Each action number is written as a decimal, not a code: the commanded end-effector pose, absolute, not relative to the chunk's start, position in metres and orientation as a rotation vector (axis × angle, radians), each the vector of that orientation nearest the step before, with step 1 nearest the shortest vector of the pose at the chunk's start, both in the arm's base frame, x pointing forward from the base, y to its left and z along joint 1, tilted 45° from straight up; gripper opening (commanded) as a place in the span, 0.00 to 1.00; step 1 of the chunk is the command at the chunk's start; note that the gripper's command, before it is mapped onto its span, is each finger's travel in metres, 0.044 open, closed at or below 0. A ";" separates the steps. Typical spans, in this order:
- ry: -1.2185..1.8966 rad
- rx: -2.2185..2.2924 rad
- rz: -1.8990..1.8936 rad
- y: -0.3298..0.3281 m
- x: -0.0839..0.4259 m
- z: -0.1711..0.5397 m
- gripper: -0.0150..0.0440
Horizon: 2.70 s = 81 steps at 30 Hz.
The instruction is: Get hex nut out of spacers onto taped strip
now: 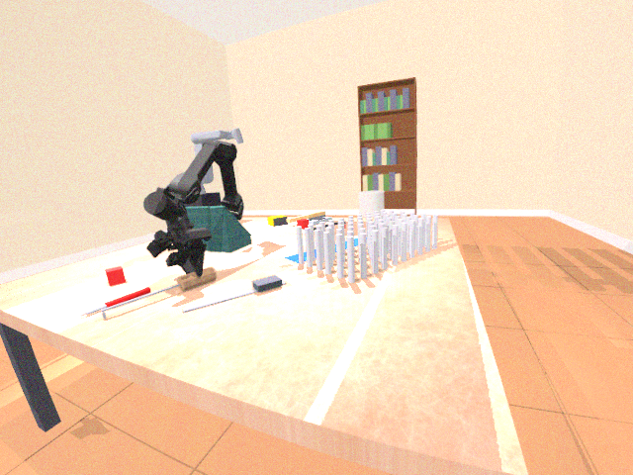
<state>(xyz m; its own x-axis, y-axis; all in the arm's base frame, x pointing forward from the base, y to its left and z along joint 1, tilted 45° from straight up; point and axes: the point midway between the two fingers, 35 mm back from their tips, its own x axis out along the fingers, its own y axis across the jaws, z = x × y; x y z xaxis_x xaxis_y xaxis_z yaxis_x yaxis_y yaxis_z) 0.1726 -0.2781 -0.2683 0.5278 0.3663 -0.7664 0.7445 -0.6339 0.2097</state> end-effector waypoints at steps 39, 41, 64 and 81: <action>0.780 2.229 -0.925 -0.271 0.172 -0.271 0.25; 0.774 2.229 -0.923 -0.271 0.172 -0.271 0.25; 0.713 2.220 -0.910 -0.276 0.172 -0.270 0.39; 0.704 2.217 -0.903 -0.298 0.171 -0.251 1.00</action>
<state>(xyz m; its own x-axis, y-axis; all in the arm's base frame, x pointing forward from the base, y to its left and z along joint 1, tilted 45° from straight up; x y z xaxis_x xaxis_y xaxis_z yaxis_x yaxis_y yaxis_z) 0.1746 -0.2858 -0.2632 0.6268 0.2289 -0.7448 0.6665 -0.6527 0.3603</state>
